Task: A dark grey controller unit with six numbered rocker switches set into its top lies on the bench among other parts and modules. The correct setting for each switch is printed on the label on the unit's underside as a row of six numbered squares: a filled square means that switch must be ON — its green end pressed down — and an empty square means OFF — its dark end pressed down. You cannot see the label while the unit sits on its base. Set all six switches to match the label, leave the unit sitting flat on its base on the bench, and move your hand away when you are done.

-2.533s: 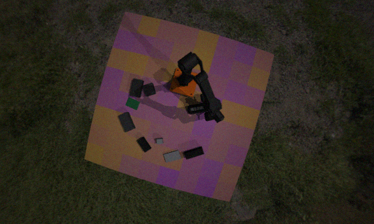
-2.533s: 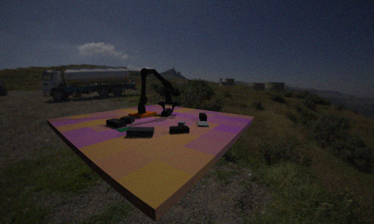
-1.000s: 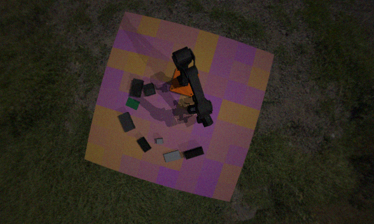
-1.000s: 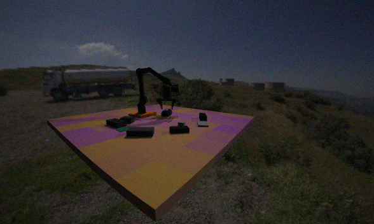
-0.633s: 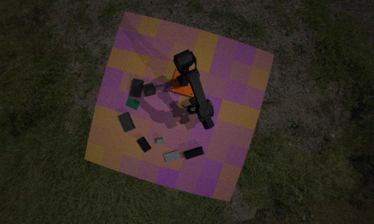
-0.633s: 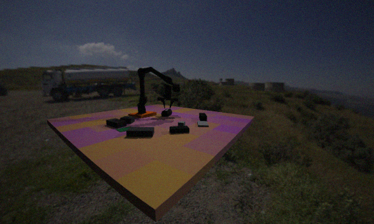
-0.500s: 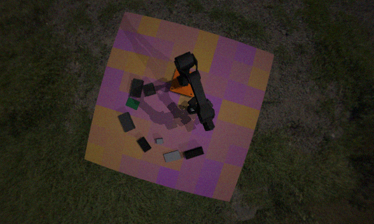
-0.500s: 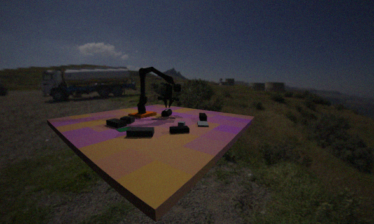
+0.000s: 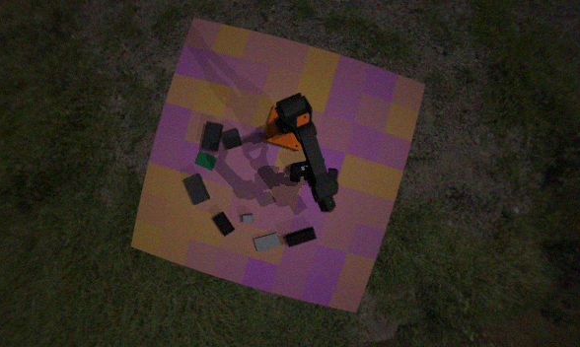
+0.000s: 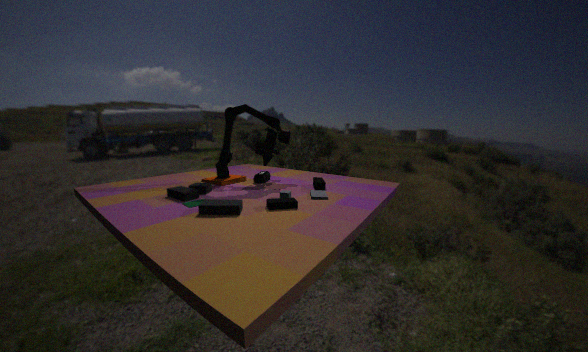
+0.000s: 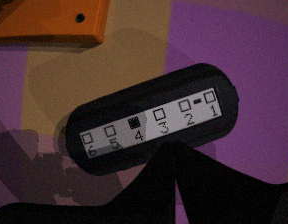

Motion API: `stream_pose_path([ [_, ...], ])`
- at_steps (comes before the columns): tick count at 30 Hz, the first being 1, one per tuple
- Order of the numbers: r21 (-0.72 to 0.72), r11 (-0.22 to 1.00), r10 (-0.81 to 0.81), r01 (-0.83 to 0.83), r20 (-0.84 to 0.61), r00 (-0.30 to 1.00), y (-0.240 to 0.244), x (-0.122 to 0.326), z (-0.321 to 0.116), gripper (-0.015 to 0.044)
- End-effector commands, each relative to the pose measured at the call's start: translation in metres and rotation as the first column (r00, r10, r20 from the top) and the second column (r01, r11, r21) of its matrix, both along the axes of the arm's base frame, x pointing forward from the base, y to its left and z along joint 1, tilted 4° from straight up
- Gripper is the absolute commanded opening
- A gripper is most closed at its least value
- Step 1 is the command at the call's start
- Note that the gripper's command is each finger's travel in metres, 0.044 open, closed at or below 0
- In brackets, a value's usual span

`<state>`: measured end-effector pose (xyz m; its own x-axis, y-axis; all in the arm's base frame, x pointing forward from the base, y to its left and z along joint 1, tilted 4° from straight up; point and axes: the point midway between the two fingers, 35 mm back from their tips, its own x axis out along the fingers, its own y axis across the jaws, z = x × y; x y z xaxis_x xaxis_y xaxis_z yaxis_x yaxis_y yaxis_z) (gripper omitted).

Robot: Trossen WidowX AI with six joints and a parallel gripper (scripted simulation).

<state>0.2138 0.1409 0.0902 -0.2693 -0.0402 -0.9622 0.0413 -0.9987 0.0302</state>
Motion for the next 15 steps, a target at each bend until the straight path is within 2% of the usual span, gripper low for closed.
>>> stream_pose_path([
  [1, 0.058, 0.982, 0.182, -0.180, -0.040, 0.982, 0.0032, 0.0025, 0.0051, 0.0000],
  [4, 0.082, 0.965, 0.254, -0.249, -0.052, 0.966, 0.0041, 0.0034, 0.0070, 0.0000],
  [15, 0.082, 0.965, 0.254, -0.249, -0.052, 0.966, 0.0041, 0.0034, 0.0070, 0.0000],
])
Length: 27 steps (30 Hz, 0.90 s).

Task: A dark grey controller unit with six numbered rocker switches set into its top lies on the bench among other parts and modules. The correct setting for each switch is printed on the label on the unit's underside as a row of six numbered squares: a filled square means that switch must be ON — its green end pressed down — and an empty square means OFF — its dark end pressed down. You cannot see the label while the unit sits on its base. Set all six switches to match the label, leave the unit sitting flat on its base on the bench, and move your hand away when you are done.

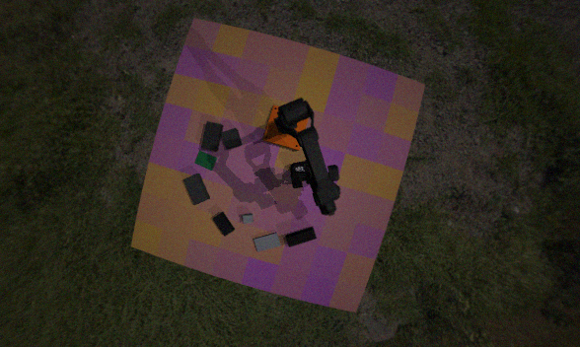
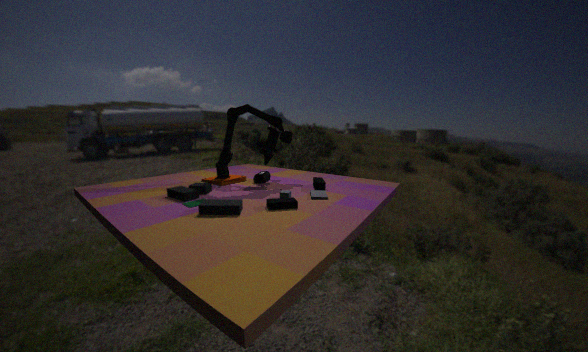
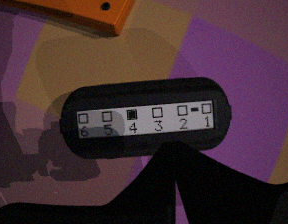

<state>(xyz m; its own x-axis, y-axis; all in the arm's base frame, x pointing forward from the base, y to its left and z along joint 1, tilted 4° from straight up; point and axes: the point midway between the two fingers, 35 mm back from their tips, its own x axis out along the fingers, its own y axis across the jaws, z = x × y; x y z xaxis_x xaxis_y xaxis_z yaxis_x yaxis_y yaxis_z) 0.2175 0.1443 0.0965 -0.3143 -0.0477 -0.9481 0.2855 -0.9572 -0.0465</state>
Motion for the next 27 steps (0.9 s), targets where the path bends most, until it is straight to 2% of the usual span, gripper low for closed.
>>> stream_pose_path([
  [1, 0.007, 1.000, 0.006, -0.006, -0.005, 1.000, 0.001, 0.000, 0.001, 0.0000],
  [7, 0.007, 1.000, 0.006, -0.006, -0.005, 1.000, 0.001, 0.000, 0.001, 0.0000],
  [10, -0.003, 1.000, -0.022, 0.022, 0.002, 1.000, 0.001, -0.001, 0.000, 0.0079],
  [15, -0.060, 0.971, -0.226, 0.230, 0.060, 0.972, 0.006, -0.006, -0.001, 0.0210],
  [23, -0.102, 0.824, -0.538, 0.557, 0.165, 0.826, 0.015, -0.013, -0.004, 0.0420],
  [24, -0.103, 0.797, -0.573, 0.594, 0.178, 0.800, 0.016, -0.014, -0.004, 0.0440],
  [27, -0.101, 0.708, -0.671, 0.699, 0.214, 0.710, 0.019, -0.017, -0.005, 0.0440],
])
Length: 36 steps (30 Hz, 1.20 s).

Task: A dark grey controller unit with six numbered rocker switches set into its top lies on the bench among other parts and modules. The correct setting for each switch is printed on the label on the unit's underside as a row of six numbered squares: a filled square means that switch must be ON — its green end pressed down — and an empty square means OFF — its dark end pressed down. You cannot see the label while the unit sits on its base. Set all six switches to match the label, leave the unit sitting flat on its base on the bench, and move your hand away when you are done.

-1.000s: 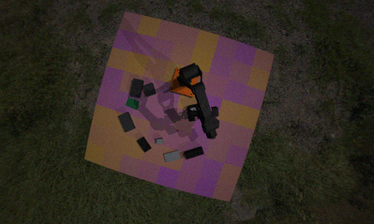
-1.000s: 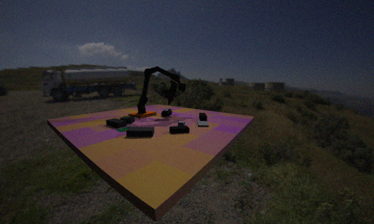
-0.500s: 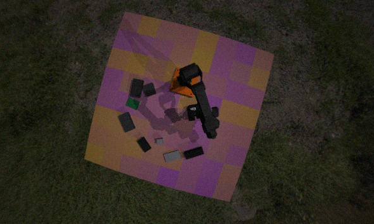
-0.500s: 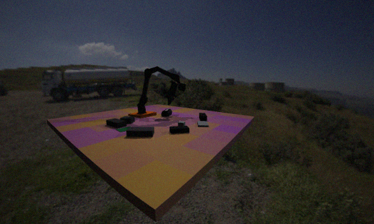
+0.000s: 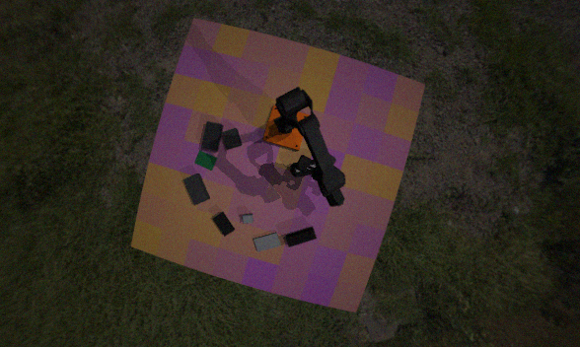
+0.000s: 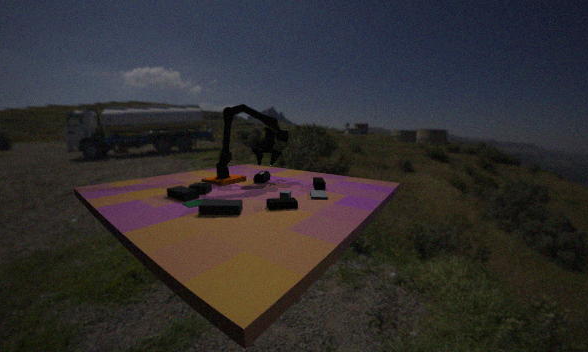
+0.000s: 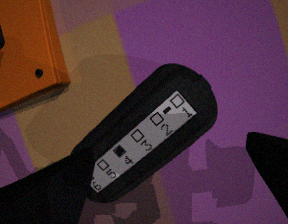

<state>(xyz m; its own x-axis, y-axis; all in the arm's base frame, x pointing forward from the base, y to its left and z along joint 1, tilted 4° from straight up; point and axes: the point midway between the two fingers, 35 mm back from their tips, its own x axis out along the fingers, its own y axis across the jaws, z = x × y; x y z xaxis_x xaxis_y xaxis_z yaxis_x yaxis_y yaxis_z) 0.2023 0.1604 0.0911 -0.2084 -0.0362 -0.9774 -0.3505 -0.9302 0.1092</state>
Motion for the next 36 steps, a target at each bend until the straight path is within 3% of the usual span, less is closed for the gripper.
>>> stream_pose_path([
  [1, -0.022, 0.986, -0.163, 0.164, 0.047, 0.986, 0.003, -0.003, 0.000, 0.0440],
  [8, -0.031, 0.884, -0.460, 0.466, 0.116, 0.880, 0.010, -0.010, -0.002, 0.0440],
  [16, 0.001, 0.664, -0.738, 0.748, 0.167, 0.654, 0.017, -0.019, -0.004, 0.0440],
  [36, 0.003, 0.631, -0.765, 0.776, 0.173, 0.621, 0.019, -0.019, -0.023, 0.0440],
])
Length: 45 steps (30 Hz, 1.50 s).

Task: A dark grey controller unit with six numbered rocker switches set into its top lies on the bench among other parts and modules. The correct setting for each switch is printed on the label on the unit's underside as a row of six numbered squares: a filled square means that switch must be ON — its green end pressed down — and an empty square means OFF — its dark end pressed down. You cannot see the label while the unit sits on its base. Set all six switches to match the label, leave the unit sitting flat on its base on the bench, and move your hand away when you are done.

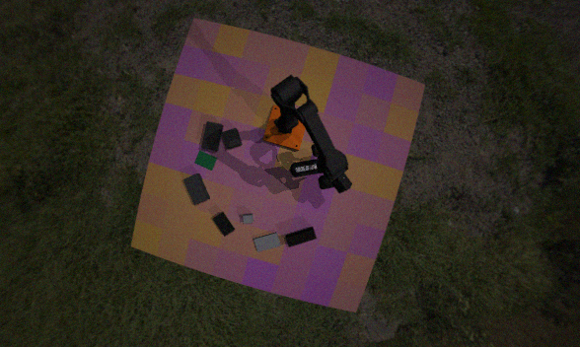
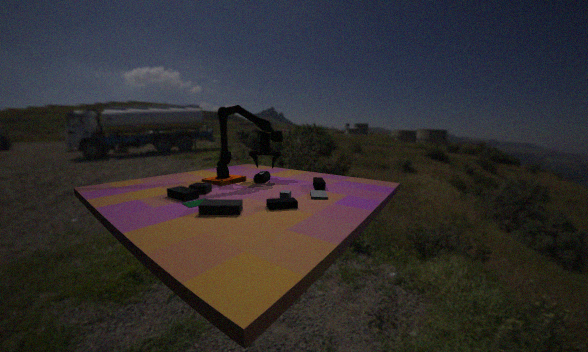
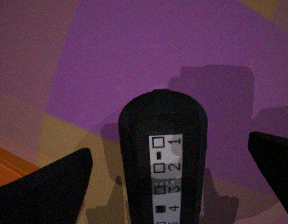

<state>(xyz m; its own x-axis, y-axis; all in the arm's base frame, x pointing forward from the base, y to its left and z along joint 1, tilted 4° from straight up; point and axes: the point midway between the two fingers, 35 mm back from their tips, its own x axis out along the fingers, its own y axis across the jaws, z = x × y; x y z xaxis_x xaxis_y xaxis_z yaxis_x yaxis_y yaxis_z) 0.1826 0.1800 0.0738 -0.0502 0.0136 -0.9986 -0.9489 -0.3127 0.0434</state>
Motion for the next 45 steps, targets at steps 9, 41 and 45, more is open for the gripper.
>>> stream_pose_path([
  [9, -0.010, 1.000, -0.019, 0.019, 0.003, 1.000, 0.000, 0.000, -0.020, 0.0440],
  [41, -0.016, 0.999, -0.039, 0.039, 0.005, 0.999, 0.000, -0.003, -0.047, 0.0326],
  [45, -0.016, 0.999, -0.039, 0.039, 0.005, 0.999, 0.000, -0.003, -0.047, 0.0326],
])
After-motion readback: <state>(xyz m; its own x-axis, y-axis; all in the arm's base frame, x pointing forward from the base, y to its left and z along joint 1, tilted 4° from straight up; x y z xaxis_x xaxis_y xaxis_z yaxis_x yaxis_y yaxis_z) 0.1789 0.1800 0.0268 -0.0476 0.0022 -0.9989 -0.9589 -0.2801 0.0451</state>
